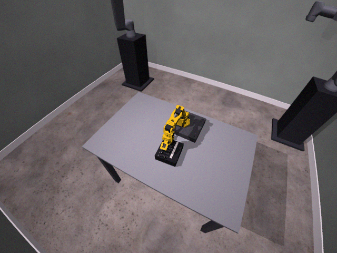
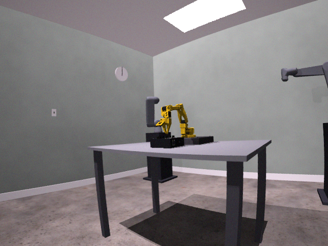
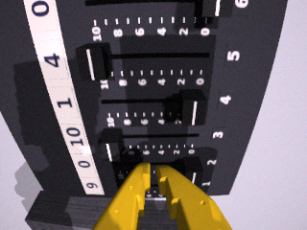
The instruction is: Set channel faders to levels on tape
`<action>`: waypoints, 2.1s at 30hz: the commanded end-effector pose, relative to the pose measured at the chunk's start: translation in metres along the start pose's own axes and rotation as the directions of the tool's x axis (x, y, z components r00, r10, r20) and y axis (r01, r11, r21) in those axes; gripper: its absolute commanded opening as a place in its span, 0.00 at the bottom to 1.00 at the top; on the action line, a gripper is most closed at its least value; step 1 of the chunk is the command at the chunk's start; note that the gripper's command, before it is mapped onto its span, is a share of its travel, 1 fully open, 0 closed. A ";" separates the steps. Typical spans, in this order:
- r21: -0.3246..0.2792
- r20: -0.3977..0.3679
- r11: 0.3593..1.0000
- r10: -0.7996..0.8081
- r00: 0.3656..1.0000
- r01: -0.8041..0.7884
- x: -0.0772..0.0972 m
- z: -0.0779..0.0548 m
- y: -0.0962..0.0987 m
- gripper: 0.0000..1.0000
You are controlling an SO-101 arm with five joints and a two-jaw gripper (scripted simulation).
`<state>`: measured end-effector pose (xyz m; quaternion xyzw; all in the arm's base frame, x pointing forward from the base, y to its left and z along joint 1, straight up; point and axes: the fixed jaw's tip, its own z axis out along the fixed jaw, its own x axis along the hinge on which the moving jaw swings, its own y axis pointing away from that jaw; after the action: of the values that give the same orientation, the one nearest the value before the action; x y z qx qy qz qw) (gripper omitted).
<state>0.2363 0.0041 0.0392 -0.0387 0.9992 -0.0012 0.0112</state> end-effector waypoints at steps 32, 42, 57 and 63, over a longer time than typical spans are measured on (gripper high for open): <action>-0.004 -0.020 0.999 -0.033 0.999 0.033 0.002 0.002 -0.001 0.00; -0.005 -0.020 0.994 -0.108 0.994 0.108 0.003 0.001 -0.001 0.00; -0.010 -0.018 0.936 -0.352 0.936 0.352 0.008 -0.003 0.000 0.00; -0.013 -0.016 0.862 -0.506 0.862 0.506 0.010 -0.005 0.001 0.00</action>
<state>0.2304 0.0030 0.0413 -0.2547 0.9670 -0.0016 0.0036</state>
